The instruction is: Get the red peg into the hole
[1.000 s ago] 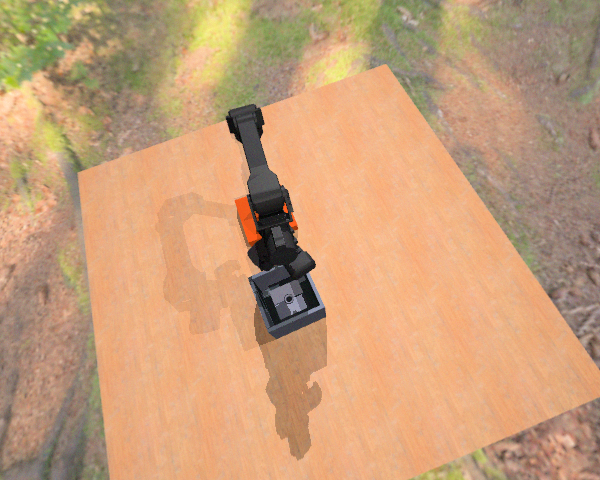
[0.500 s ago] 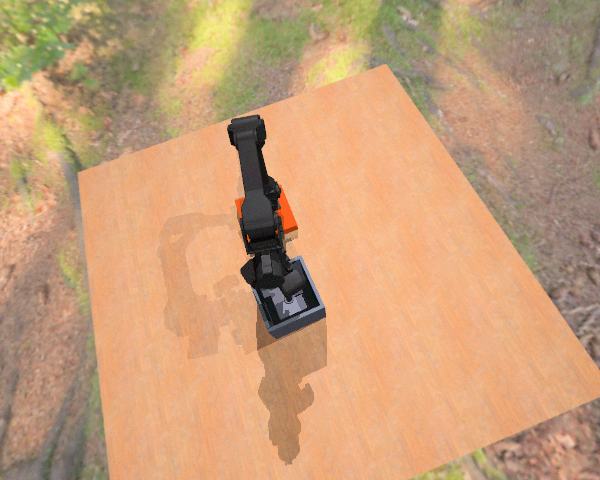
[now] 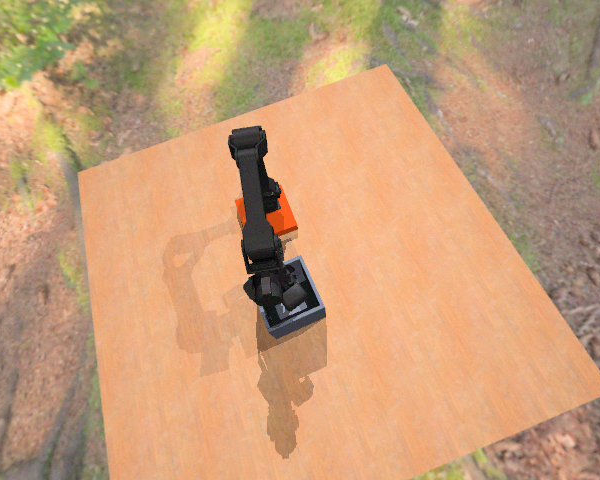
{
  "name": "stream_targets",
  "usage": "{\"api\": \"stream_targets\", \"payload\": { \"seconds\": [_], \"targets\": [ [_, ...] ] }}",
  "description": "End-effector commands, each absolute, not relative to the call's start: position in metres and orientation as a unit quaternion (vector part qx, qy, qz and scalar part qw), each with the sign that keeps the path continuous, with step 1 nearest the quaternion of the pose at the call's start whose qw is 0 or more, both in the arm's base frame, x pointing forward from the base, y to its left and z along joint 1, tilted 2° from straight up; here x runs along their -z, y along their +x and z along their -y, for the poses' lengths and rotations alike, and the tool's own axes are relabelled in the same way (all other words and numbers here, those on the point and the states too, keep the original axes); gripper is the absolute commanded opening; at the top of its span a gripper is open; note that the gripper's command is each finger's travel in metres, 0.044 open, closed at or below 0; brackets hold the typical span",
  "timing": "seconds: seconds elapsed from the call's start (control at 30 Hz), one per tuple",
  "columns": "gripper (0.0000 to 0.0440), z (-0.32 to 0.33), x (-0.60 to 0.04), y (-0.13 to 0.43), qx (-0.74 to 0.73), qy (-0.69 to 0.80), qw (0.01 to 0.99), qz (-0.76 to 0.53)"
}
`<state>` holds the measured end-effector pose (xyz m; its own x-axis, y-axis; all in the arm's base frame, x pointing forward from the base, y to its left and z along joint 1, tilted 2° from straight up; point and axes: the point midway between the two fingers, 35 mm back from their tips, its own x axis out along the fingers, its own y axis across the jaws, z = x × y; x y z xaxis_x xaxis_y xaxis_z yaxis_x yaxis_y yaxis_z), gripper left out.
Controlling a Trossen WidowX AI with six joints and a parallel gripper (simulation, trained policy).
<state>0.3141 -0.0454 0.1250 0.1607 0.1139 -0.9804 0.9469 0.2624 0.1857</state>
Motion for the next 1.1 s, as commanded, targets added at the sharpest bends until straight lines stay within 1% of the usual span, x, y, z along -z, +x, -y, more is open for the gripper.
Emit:
{"api": "stream_targets", "payload": {
  "seconds": [0.0,0.5,0.53,0.67,0.73,0.8,1.07],
  "targets": [
    [0.0,0.044,-0.116,0.32,0.346,0.49,0.584,-0.548],
    [0.0005,0.044,-0.078,0.329,0.332,0.462,0.59,-0.573],
    [0.0012,0.044,-0.077,0.33,0.332,0.46,0.591,-0.573],
    [0.0107,0.043,-0.071,0.33,0.331,0.454,0.587,-0.583],
    [0.0134,0.042,-0.069,0.329,0.331,0.452,0.583,-0.588],
    [0.014,0.043,-0.07,0.329,0.331,0.453,0.579,-0.591],
    [0.0133,0.048,-0.085,0.338,0.315,0.473,0.57,-0.593]
  ]
}}
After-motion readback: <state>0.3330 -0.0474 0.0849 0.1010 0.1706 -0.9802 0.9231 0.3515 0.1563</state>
